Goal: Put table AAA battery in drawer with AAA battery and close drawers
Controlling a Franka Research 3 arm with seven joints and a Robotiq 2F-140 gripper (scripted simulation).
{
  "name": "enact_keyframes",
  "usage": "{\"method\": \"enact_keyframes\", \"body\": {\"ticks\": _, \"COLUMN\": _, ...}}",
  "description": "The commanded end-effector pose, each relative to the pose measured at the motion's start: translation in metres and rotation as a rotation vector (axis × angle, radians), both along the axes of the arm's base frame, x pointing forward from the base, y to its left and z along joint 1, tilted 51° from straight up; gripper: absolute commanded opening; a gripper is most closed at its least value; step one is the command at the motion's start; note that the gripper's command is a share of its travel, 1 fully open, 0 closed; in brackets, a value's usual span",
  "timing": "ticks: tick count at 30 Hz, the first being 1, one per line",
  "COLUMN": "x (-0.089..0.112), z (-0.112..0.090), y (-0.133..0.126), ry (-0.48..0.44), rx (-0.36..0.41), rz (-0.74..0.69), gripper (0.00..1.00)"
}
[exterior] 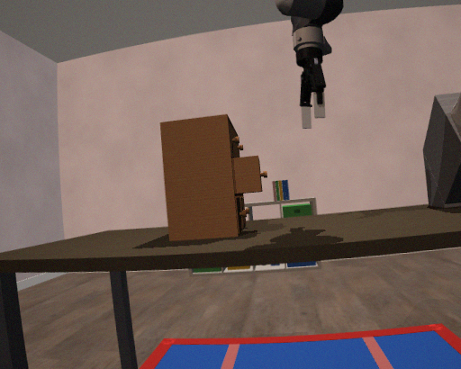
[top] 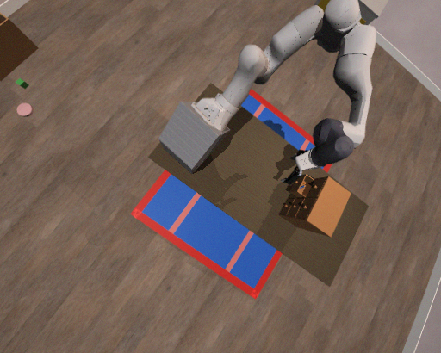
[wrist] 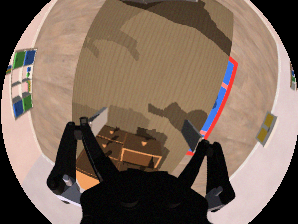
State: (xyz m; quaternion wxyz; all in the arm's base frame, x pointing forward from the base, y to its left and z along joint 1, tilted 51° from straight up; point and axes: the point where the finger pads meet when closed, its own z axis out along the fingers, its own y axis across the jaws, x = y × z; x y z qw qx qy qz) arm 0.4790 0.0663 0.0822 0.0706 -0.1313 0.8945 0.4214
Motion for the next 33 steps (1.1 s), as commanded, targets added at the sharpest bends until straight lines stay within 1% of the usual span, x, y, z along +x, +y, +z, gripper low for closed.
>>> {"method": "enact_keyframes", "body": {"ticks": 1, "x": -0.0064, "z": 0.0018, "y": 0.0036, "ry": 0.123, "rx": 0.008, "rz": -0.024, "gripper": 1.00}}
{"method": "enact_keyframes", "body": {"ticks": 33, "x": -0.0064, "z": 0.0020, "y": 0.0032, "ry": 0.130, "rx": 0.005, "rz": -0.016, "gripper": 1.00}}
